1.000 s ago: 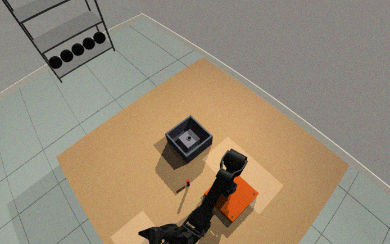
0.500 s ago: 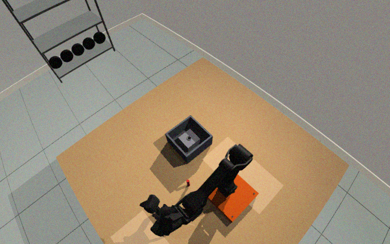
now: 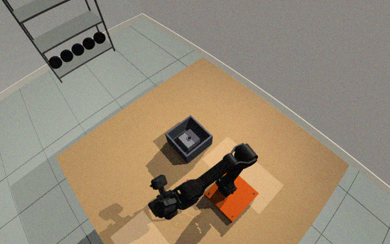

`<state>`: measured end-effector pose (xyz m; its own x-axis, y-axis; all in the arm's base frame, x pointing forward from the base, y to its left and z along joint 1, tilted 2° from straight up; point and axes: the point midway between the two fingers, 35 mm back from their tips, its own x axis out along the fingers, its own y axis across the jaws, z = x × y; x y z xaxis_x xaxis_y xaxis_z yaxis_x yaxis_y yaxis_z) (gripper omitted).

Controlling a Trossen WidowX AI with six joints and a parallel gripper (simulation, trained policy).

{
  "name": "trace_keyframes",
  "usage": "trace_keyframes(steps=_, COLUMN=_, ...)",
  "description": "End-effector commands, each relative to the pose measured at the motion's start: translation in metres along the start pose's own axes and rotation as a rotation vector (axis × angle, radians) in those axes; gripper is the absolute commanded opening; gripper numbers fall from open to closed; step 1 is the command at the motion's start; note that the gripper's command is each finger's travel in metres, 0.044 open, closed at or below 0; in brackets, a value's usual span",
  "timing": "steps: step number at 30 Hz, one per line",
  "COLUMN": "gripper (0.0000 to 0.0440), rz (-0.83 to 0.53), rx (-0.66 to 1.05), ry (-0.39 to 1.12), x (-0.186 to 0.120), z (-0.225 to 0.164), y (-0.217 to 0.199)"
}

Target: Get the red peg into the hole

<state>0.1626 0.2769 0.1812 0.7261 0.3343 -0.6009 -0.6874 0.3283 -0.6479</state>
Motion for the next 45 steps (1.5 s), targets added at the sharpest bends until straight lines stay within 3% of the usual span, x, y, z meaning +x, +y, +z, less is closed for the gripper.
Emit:
trace_keyframes(steps=1, gripper=0.044, rz=0.021, rx=0.104, ry=0.049, x=0.002, z=-0.013, y=-0.005)
trace_keyframes(steps=22, gripper=0.044, rz=0.036, rx=0.75, ry=0.42, x=0.004, z=-0.097, y=-0.019)
trace_keyframes(steps=45, gripper=0.044, rz=-0.098, rx=1.435, ry=0.839, x=-0.007, z=-0.161, y=-0.006)
